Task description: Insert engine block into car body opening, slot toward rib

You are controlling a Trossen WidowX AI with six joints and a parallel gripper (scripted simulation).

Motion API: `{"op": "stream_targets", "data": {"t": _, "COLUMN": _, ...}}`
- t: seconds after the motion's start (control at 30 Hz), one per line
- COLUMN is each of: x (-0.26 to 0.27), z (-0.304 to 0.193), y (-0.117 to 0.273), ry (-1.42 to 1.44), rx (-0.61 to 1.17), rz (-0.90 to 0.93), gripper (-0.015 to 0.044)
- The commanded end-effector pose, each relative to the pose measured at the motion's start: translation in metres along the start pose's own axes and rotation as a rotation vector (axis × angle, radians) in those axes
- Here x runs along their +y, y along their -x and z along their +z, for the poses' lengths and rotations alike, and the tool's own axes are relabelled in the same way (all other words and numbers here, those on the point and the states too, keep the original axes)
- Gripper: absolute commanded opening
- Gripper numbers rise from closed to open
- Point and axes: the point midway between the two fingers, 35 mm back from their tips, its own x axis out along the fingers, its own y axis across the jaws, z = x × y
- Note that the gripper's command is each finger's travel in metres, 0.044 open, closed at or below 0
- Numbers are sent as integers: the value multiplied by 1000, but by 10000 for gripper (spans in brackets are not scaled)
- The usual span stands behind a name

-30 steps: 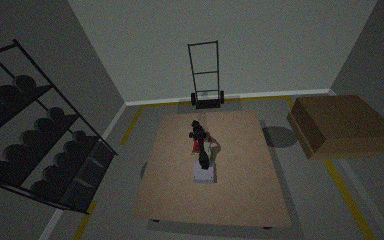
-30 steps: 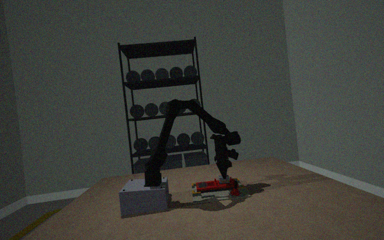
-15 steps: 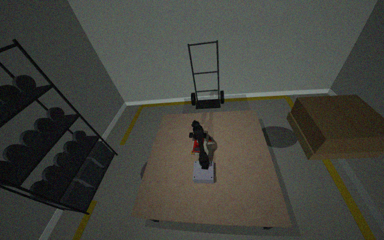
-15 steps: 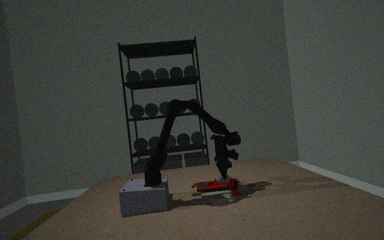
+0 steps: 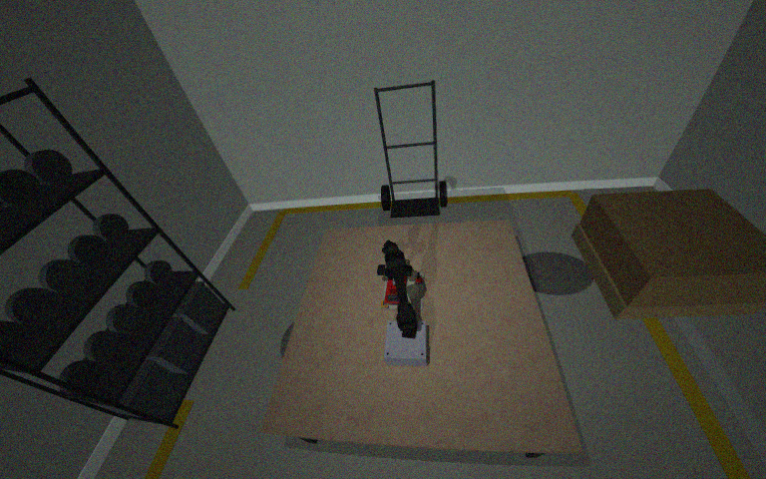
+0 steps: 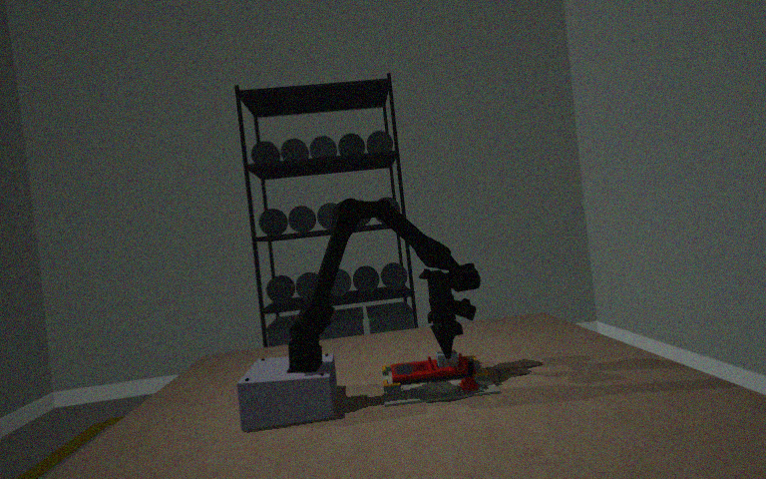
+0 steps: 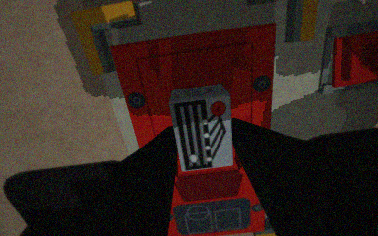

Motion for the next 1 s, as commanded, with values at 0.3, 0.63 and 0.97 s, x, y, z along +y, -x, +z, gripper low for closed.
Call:
{"op": "stream_targets", "data": {"t": 0.3, "x": -1, "z": -1, "y": -3, "ry": -4, "rx": 1, "rz": -5, "gripper": 159}}
{"op": "stream_targets", "data": {"t": 0.63, "x": -1, "z": -1, "y": -4, "ry": -3, "rx": 1, "rz": -5, "gripper": 159}}
{"op": "stream_targets", "data": {"t": 0.97, "x": -1, "z": -1, "y": -4, "ry": -2, "rx": 1, "rz": -5, "gripper": 159}}
